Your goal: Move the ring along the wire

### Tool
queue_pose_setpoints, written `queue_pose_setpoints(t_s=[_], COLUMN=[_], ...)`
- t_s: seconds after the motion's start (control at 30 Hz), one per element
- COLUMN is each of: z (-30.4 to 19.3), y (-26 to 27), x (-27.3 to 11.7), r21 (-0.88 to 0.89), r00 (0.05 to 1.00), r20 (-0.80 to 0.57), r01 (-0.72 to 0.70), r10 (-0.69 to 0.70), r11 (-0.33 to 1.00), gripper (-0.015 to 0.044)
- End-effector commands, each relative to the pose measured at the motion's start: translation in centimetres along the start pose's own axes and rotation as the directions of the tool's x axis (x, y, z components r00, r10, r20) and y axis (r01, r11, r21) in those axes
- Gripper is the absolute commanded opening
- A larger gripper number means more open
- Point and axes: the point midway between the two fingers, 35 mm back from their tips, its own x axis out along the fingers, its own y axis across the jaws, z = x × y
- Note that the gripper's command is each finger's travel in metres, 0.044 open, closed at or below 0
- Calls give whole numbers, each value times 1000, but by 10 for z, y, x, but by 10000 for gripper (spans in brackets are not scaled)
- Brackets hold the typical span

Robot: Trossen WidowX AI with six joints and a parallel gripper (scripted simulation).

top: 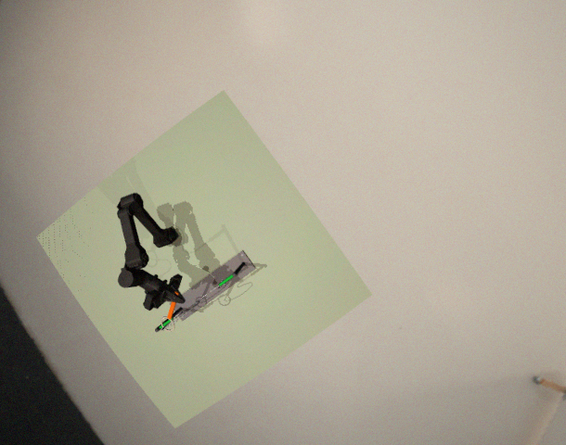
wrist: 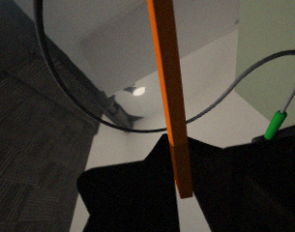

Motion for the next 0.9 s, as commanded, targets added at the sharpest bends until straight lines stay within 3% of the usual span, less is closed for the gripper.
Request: queue_pose_setpoints(t_s=[0.0, 0.87], z=[0, 1], y=[-1, -12], x=[0, 0], r21=[-43, -315], r00=[1000, 979], r20=[-2, 41], r01=[26, 202], r10=[-26, -199], r11=[999, 927], gripper=[-150, -150])
